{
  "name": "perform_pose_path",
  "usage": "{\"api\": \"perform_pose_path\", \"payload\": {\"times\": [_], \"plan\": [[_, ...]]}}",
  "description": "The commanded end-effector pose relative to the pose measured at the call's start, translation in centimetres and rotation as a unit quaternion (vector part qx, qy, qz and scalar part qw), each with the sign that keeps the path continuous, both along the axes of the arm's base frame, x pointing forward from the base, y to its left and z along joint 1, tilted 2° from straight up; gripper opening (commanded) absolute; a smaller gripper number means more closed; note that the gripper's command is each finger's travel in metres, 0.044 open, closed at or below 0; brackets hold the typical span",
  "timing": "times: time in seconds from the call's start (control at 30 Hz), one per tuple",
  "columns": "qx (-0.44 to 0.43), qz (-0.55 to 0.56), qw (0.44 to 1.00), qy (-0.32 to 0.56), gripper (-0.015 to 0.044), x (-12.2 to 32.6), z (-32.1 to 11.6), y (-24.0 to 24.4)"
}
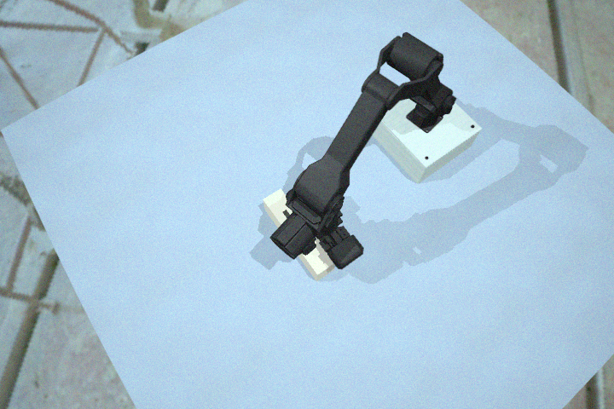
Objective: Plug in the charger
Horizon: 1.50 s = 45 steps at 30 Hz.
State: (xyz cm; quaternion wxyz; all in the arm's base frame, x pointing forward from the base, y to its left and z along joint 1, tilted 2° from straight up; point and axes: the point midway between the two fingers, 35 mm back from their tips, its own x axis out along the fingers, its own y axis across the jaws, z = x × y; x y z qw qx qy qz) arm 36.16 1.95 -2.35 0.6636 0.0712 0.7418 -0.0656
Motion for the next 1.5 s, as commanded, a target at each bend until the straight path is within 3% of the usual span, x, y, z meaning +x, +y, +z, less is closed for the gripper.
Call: {"api": "perform_pose_path", "payload": {"times": [0.0, 1.47], "plan": [[-0.002, 0.000, 1.000, -0.025, 0.0000, 1.5, 0.4, -0.1], [0.000, 0.000, 1.000, 0.000, 0.0000, 0.1, -0.1, 0.0]]}}
